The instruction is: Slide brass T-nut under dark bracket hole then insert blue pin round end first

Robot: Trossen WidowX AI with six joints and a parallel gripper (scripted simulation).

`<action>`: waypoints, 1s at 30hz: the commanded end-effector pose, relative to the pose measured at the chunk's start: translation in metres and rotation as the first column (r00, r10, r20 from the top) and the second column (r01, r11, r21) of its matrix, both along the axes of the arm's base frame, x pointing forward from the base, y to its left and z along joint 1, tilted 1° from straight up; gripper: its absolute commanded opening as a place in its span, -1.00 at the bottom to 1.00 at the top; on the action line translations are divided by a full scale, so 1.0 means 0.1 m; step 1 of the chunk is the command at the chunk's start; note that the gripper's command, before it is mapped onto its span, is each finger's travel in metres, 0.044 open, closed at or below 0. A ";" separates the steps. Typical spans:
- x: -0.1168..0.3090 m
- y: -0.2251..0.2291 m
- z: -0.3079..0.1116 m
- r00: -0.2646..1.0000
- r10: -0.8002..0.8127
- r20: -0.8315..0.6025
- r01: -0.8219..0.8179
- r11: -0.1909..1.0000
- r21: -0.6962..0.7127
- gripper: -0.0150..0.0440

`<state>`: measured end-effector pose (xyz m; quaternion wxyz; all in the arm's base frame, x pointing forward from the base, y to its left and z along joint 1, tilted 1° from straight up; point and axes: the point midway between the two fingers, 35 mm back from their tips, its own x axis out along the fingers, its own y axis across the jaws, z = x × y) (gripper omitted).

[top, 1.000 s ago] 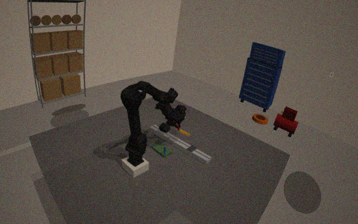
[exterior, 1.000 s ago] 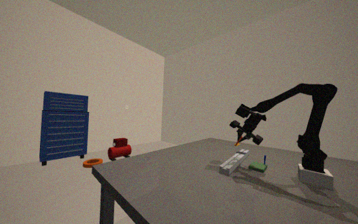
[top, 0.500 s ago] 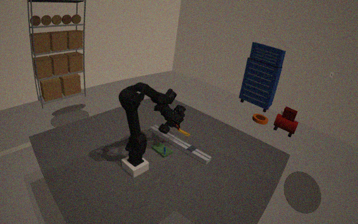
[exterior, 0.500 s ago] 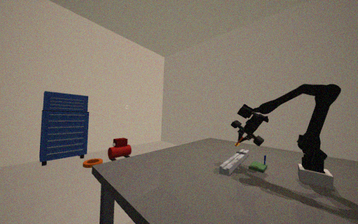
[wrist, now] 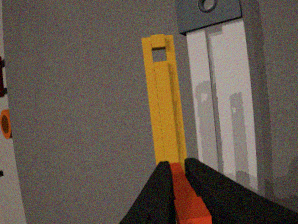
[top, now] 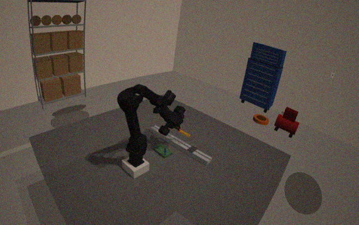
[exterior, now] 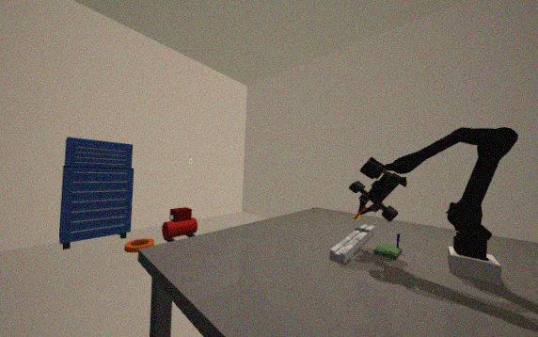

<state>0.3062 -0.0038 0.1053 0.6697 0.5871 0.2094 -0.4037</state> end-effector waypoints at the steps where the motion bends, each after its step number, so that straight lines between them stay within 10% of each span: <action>1: -0.01 -0.01 0.01 1.000 -0.006 0.019 0.006 1.000 0.001 -1.00; 30: -0.05 -0.01 -0.11 0.997 -0.011 0.082 0.011 1.000 0.003 -1.00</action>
